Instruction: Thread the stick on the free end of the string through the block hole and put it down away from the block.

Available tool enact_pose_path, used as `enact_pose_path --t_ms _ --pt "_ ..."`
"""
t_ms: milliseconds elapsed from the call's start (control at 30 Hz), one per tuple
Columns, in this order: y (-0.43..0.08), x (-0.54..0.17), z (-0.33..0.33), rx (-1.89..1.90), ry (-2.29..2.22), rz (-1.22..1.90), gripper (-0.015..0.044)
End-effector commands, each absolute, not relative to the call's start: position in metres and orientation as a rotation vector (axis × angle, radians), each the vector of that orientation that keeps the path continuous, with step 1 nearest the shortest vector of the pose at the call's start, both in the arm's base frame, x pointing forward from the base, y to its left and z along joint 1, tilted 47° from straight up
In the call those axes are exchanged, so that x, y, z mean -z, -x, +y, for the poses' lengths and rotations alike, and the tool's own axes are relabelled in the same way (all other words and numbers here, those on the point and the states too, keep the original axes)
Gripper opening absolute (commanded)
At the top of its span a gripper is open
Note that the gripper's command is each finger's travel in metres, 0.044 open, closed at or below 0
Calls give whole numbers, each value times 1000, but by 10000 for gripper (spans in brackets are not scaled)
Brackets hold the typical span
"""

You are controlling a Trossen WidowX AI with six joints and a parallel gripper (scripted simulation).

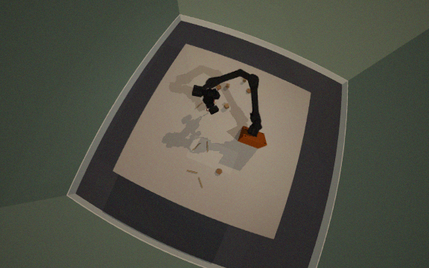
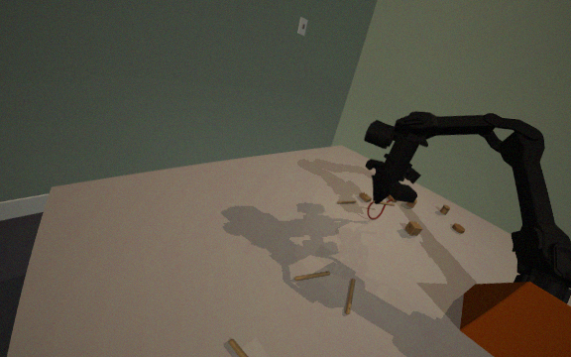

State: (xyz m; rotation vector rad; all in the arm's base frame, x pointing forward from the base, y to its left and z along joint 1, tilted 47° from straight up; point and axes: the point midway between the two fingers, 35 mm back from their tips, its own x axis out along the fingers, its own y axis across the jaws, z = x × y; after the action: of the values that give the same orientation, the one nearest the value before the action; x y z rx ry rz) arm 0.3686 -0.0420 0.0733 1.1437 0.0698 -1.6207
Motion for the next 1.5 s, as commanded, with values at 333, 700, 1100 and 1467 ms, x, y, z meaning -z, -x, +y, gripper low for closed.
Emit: enact_pose_path --t_ms 333,700,1100,1467 --pt "-381 -63 -32 1624 -1145 66 0" --pt "-390 -55 -24 1623 -1146 68 0" --pt "-398 -46 -16 1621 -1149 69 0" --pt "-400 -41 -14 1620 -1150 69 0"
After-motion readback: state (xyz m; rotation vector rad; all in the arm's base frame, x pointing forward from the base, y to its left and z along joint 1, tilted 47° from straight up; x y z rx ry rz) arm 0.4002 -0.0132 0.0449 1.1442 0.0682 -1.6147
